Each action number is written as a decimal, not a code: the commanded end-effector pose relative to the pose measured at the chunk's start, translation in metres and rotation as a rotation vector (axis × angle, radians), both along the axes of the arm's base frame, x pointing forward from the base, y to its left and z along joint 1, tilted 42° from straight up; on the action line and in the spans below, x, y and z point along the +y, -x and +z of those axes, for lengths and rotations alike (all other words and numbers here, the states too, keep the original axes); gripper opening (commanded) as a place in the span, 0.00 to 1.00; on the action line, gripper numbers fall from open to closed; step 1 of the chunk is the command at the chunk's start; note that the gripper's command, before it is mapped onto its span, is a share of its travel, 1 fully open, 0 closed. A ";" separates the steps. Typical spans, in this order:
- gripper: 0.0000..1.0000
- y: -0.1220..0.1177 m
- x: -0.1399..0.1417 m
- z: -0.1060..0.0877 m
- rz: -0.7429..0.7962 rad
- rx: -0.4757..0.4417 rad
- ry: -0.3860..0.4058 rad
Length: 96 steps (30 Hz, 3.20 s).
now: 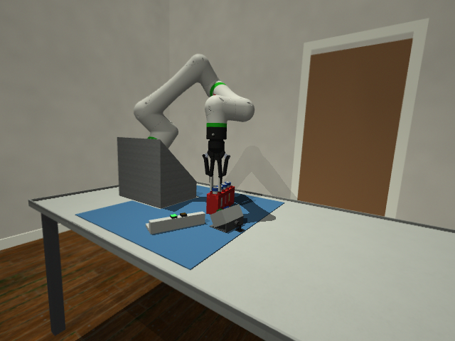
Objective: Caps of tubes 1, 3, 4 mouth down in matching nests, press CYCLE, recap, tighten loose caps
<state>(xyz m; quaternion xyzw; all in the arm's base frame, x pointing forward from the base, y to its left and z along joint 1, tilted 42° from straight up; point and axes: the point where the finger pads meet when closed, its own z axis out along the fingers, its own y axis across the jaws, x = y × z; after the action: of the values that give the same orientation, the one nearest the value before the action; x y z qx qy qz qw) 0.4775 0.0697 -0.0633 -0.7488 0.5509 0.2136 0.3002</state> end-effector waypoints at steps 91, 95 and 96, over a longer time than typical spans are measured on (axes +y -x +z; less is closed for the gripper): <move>0.00 0.000 0.000 0.000 0.018 -0.004 0.013; 0.00 0.000 0.000 0.000 -0.092 0.098 0.012; 0.00 0.000 0.000 0.000 -0.129 0.132 0.012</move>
<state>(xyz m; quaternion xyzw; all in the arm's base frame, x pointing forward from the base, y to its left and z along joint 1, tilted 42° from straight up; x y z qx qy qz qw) 0.4775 0.0699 -0.0636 -0.7519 0.5468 0.2119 0.3010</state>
